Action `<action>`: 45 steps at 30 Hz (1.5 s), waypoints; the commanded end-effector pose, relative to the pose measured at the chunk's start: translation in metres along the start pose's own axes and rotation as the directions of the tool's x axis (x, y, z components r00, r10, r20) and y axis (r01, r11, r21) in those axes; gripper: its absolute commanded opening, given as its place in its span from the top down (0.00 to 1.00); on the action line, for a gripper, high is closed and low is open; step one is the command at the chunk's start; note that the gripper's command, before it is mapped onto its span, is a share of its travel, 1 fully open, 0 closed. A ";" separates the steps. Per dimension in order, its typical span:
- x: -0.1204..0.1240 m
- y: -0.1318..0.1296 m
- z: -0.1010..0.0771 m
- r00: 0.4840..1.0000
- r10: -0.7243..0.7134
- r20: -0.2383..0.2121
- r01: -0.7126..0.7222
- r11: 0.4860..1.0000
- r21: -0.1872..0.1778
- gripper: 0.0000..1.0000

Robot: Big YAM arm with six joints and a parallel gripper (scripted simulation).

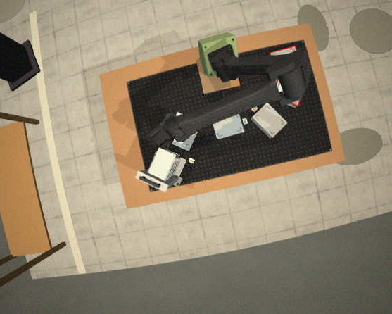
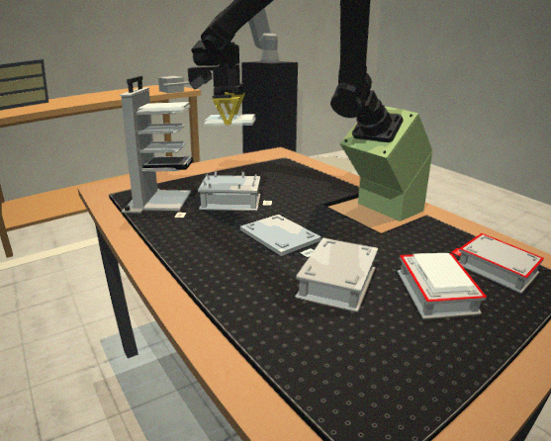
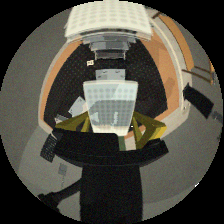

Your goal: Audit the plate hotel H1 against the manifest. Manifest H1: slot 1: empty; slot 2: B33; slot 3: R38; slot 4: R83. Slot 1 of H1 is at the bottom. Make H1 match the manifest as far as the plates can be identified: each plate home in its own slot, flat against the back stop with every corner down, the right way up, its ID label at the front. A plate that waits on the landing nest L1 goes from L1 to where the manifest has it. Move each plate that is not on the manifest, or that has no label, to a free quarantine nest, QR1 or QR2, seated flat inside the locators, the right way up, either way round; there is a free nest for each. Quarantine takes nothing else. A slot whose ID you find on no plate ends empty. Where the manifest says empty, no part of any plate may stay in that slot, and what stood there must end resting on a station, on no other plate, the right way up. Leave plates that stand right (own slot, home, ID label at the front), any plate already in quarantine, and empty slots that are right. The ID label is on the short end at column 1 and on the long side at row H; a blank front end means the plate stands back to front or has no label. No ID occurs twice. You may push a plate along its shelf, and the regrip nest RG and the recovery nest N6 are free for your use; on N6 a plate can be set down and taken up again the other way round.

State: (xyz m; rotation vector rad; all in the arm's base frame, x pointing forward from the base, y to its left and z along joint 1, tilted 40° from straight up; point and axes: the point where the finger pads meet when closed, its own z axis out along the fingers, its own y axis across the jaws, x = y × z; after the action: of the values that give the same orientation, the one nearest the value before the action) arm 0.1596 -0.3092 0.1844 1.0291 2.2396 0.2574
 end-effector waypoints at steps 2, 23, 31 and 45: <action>-0.029 -0.003 -0.025 0.996 -0.059 0.069 0.057 0.998 0.037 0.14; -0.008 0.000 0.044 1.000 -0.020 0.014 0.020 1.000 0.004 0.14; -0.008 0.000 0.061 1.000 -0.020 0.014 0.020 1.000 0.004 0.14; -0.007 0.001 0.093 1.000 -0.019 0.014 0.019 1.000 0.004 0.14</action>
State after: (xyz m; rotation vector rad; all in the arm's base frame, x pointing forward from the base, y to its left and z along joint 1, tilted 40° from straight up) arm 0.2189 -0.3217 0.1176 0.9945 2.2488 0.2379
